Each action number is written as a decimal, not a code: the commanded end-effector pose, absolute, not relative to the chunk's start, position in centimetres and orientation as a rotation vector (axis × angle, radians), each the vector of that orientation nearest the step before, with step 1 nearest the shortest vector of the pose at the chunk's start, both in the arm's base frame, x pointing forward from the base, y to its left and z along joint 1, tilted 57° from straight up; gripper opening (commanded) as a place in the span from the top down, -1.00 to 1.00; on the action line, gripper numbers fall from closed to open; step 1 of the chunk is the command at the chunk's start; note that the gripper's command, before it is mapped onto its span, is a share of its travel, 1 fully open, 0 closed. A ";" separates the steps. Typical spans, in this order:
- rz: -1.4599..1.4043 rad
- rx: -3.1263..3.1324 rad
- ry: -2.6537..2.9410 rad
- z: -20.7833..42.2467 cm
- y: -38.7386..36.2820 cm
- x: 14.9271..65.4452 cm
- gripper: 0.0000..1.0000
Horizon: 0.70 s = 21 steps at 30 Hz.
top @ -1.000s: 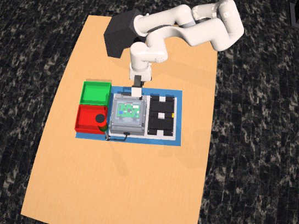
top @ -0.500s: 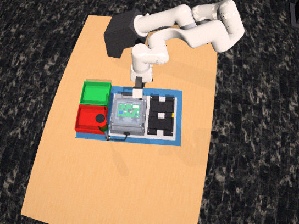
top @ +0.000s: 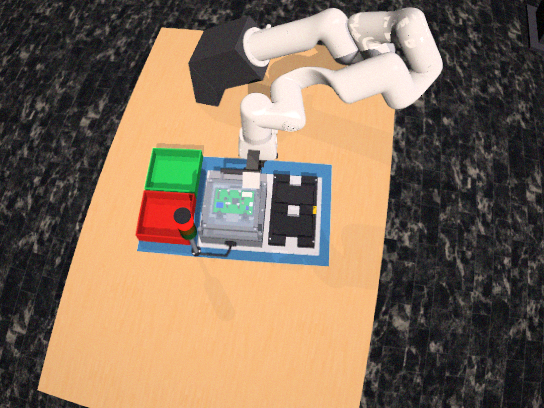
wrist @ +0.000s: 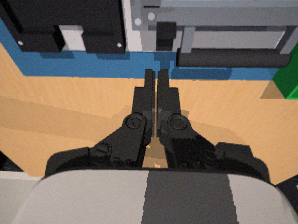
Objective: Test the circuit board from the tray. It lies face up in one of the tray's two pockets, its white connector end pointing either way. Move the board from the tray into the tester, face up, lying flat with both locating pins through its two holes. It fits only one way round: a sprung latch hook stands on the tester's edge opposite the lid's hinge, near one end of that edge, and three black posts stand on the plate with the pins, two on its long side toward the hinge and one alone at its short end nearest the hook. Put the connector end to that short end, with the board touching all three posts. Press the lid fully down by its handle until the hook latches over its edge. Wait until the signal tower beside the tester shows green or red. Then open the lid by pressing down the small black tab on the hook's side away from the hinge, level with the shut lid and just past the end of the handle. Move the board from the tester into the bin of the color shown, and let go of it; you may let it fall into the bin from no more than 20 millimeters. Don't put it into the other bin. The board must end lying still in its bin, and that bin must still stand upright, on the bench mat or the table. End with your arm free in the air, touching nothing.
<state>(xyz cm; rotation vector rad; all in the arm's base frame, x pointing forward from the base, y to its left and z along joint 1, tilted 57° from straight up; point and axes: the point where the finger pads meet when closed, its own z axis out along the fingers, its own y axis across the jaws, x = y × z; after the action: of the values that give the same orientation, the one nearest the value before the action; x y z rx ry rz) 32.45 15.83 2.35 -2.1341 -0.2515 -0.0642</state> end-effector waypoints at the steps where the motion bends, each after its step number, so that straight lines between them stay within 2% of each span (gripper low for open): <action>1: -0.068 -2.135 -0.251 2.0 16.3 32.6 1.00; 21: -0.068 -2.135 -0.251 1.3 17.4 32.6 1.00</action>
<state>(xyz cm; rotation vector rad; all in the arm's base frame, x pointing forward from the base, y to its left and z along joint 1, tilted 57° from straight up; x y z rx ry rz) 32.47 16.98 1.59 -2.1340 -0.2514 -0.0660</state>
